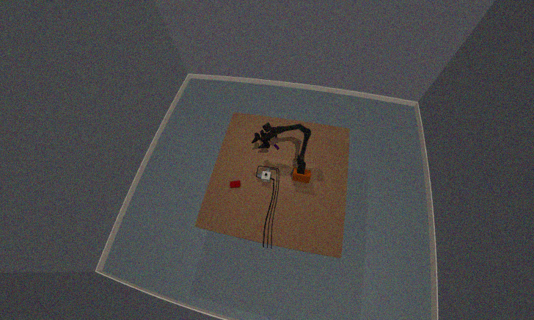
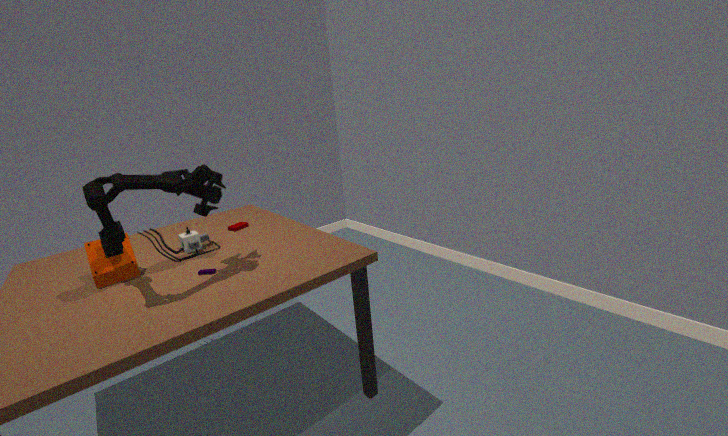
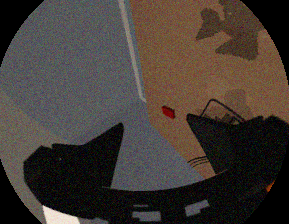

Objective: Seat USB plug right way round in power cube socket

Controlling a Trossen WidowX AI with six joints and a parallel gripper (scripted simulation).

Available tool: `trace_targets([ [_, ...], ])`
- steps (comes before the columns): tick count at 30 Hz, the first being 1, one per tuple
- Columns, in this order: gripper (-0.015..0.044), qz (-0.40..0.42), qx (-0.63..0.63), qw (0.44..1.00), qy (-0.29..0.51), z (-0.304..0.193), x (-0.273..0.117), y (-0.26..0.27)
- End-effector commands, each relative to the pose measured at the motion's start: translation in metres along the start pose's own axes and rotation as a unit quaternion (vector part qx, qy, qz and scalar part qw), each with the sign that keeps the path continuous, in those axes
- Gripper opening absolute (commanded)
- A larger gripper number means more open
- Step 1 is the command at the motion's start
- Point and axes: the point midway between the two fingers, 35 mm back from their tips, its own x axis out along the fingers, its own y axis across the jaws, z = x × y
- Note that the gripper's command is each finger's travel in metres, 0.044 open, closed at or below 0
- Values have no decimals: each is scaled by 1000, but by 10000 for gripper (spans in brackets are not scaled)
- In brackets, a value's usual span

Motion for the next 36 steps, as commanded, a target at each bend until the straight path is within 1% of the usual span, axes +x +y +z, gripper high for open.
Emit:
trace_targets([
  [1, 440, -136, 83, 987, 39, -57, 38, -30],
  [4, 440, -231, 121, 965, 34, -95, 53, -54],
  [7, 440, -322, 143, 936, 3, -131, 61, -80],
  [10, 440, -399, 145, 904, -56, -161, 62, -104],
  [13, 440, -451, 128, 872, -138, -187, 59, -125],
  [15, 440, -464, 114, 860, -180, -197, 58, -132],
  [17, 440, -466, 109, 856, -194, -201, 58, -134],
  [36, 440, -466, 109, 856, -194, -200, 62, -139],
])
